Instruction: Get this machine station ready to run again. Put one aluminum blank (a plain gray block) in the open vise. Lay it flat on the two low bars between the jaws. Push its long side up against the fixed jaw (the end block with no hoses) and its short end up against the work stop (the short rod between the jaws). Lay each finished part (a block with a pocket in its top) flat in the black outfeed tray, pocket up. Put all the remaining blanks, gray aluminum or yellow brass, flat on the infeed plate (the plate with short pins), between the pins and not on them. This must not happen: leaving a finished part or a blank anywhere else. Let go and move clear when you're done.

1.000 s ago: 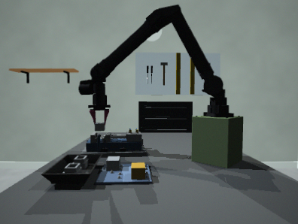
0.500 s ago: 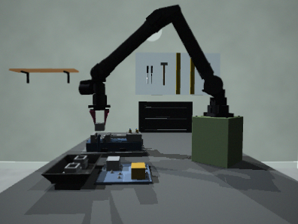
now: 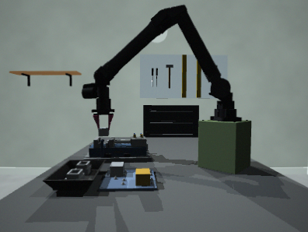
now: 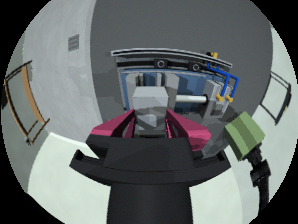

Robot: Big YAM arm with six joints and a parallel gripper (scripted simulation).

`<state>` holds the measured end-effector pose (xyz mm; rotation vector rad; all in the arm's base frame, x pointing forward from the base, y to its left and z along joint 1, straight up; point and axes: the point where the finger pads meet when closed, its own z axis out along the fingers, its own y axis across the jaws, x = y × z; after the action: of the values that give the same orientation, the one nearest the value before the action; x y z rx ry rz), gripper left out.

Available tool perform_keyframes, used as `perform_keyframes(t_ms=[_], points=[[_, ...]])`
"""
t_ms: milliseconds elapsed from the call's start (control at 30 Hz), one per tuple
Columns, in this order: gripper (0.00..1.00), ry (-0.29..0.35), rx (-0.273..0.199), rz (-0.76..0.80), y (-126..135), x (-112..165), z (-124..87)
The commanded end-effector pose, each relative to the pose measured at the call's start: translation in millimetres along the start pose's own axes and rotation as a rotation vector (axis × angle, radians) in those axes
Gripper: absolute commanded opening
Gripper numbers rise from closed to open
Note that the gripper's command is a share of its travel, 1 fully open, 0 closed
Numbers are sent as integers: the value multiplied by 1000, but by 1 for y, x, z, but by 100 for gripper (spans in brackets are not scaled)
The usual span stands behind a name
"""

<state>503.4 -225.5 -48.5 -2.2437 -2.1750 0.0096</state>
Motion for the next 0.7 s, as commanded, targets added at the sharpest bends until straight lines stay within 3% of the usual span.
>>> perform_keyframes(t_ms=[0,300,667], points=[[0,-22,-60,-1,17,-13,-22],[0,-15,-43,-1,7,-9,-14],[0,-26,-68,-1,17,-13,-21]])
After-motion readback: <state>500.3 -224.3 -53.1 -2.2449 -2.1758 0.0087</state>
